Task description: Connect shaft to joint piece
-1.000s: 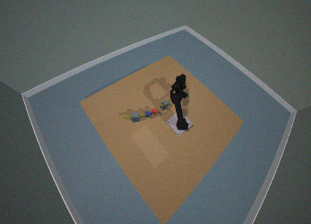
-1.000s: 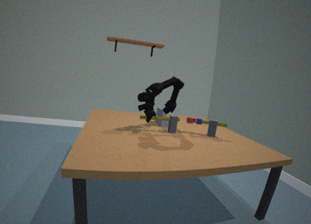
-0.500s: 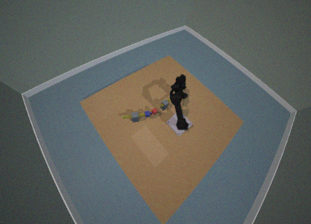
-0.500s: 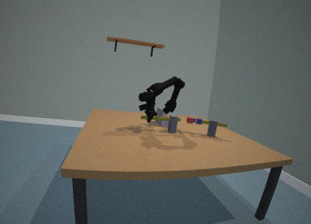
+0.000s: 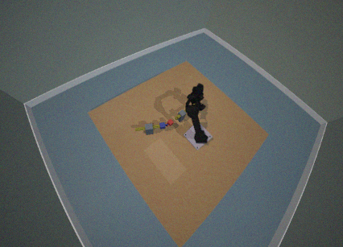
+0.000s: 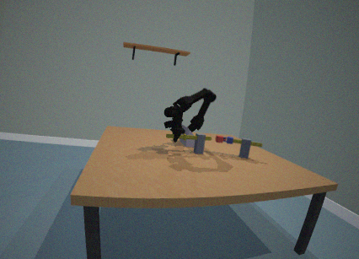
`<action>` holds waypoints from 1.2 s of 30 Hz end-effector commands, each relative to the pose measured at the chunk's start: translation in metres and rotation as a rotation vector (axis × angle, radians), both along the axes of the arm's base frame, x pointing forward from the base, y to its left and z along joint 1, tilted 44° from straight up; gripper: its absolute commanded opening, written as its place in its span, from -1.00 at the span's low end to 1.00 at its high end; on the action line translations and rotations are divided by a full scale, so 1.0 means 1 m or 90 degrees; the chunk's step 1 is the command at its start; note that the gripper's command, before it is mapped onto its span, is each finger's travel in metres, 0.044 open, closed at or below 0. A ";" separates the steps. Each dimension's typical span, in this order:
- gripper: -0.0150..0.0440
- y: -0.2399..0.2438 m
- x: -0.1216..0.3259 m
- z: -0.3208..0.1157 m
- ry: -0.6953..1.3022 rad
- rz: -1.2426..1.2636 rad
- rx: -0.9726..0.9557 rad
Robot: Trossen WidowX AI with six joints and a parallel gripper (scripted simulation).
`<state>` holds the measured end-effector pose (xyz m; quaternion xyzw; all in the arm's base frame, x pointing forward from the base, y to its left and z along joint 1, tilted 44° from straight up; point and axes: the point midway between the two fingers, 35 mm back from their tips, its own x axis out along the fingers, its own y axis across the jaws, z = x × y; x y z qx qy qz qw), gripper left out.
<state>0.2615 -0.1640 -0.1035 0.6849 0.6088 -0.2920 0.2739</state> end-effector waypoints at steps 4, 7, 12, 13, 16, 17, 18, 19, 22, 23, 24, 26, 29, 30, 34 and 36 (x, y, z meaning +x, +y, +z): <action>-0.49 0.009 0.001 0.007 -0.001 -0.004 0.001; -0.49 0.012 0.001 0.011 -0.001 -0.005 0.002; -0.49 0.018 0.002 0.016 -0.001 -0.005 0.002; -0.49 0.019 0.002 0.017 -0.001 -0.005 0.002; -0.49 0.023 0.002 0.020 -0.001 -0.005 0.002; -0.49 0.024 0.003 0.021 -0.001 -0.005 0.002; -0.49 0.025 0.003 0.022 -0.001 -0.005 0.003; -0.49 0.026 0.003 0.024 -0.001 -0.005 0.003; -0.49 0.030 0.003 0.027 -0.001 -0.005 0.003; -0.49 0.031 0.003 0.028 -0.001 -0.005 0.003; -0.49 0.032 0.003 0.029 -0.001 -0.005 0.003; -0.49 0.034 0.004 0.031 -0.001 -0.005 0.003; -0.49 0.038 0.004 0.034 -0.001 -0.005 0.003; -0.49 0.039 0.004 0.035 -0.001 -0.005 0.003; -0.49 0.044 0.004 0.040 -0.001 -0.005 0.004; -0.49 0.046 0.005 0.042 -0.001 -0.005 0.004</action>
